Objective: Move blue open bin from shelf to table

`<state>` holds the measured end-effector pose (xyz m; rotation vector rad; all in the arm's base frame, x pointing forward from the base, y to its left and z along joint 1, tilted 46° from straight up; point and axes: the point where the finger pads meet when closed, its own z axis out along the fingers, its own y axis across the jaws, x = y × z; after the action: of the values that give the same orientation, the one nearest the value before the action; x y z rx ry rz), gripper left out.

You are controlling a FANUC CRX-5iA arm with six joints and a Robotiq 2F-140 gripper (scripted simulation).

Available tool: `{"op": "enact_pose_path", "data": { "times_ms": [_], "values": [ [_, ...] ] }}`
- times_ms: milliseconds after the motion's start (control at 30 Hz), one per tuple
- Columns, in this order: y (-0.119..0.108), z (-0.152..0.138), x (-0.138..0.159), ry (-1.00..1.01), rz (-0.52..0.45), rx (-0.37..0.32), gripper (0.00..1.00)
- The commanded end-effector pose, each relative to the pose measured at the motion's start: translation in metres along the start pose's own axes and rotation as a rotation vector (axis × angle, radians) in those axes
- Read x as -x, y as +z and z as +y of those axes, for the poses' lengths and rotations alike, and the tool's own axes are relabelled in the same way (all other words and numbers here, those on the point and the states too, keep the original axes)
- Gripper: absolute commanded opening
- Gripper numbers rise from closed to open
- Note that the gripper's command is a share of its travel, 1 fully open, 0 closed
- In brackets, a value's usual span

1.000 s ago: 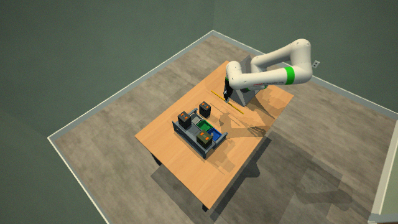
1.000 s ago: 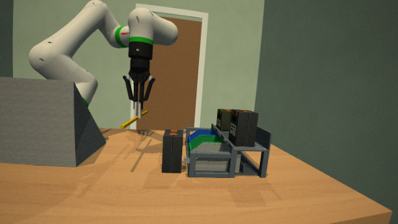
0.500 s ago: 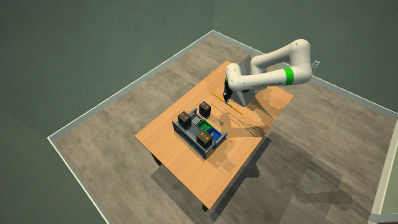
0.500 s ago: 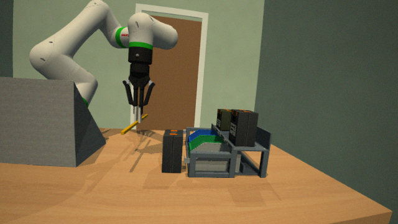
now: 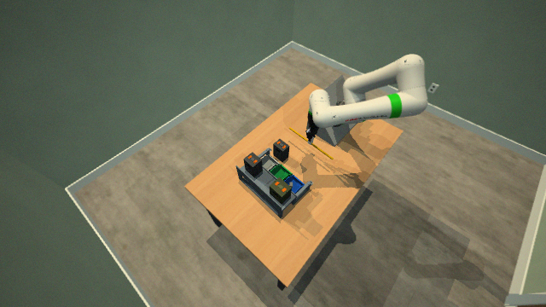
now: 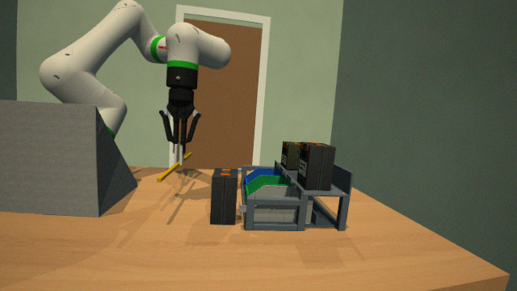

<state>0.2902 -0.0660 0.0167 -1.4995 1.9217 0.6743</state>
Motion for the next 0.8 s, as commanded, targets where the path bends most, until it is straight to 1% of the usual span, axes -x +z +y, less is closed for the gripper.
{"op": "enact_pose_path", "data": {
  "times_ms": [0,300,467,767],
  "values": [
    [0.004,0.0,0.0,0.0,0.0,0.0,0.0],
    [0.004,0.0,0.0,0.0,0.0,0.0,0.0],
    [0.024,-0.001,0.0,0.0,0.0,0.0,0.0],
    [0.024,-0.001,0.0,0.0,0.0,0.0,0.0]
  ]
}}
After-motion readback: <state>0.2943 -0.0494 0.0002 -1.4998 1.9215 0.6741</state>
